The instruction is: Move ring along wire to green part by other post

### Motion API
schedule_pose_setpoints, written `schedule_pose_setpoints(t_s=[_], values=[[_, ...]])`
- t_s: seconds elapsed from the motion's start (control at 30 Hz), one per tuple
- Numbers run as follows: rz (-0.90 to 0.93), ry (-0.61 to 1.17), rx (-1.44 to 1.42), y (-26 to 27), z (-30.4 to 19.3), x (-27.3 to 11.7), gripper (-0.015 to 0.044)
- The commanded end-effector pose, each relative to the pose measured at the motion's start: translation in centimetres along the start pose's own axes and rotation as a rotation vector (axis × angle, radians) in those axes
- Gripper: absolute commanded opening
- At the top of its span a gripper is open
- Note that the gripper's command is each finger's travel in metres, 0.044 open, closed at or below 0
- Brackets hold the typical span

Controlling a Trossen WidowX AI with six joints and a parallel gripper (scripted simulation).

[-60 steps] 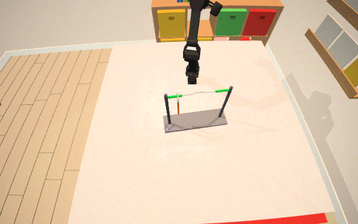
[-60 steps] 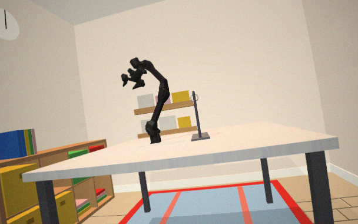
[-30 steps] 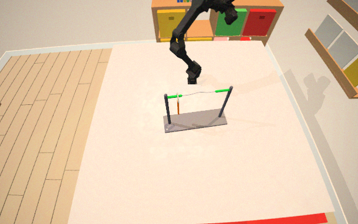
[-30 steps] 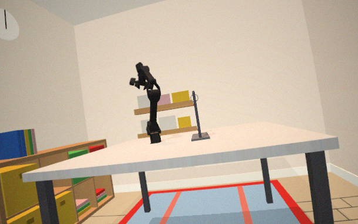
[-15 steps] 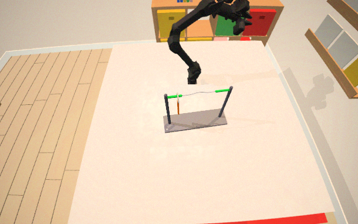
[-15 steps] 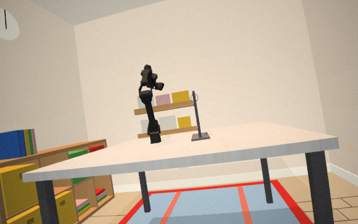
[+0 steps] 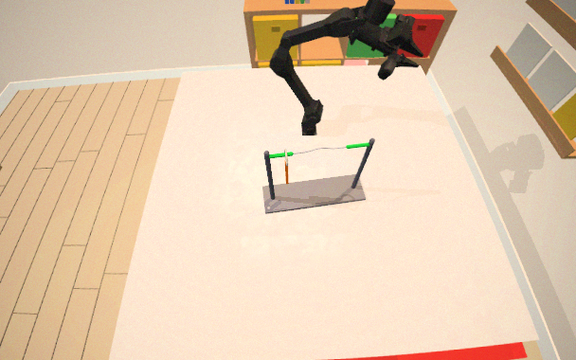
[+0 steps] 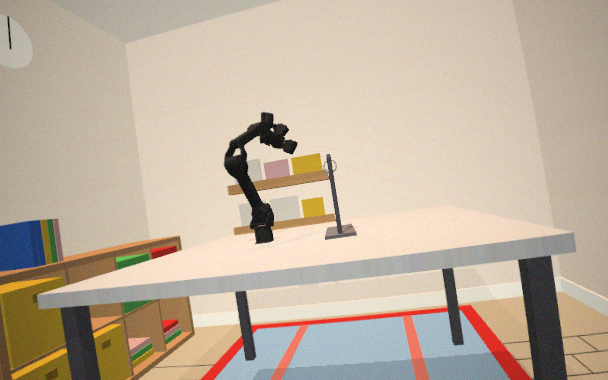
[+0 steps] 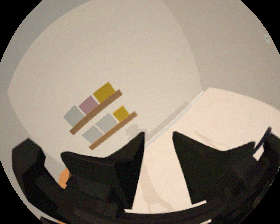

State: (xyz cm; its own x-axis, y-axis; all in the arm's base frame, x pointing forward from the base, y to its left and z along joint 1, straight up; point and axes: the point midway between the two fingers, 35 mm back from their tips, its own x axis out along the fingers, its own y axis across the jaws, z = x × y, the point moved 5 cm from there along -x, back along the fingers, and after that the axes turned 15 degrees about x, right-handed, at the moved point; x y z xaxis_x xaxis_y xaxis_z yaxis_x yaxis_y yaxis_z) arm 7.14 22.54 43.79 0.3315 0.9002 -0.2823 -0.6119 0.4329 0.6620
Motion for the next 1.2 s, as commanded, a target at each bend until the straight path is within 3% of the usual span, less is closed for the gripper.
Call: schedule_pose_setpoints(t_s=[0.0, 0.57, 1.17], values=[[-0.055, -0.072, 0.044, -2.0, 1.5, 0.7, 0.0160], [-0.321, -0.443, 0.204, -12.6, 8.4, -0.1, 0.0160], [-0.599, -0.834, 0.312, -24.2, 12.6, -7.9, 0.0160]])
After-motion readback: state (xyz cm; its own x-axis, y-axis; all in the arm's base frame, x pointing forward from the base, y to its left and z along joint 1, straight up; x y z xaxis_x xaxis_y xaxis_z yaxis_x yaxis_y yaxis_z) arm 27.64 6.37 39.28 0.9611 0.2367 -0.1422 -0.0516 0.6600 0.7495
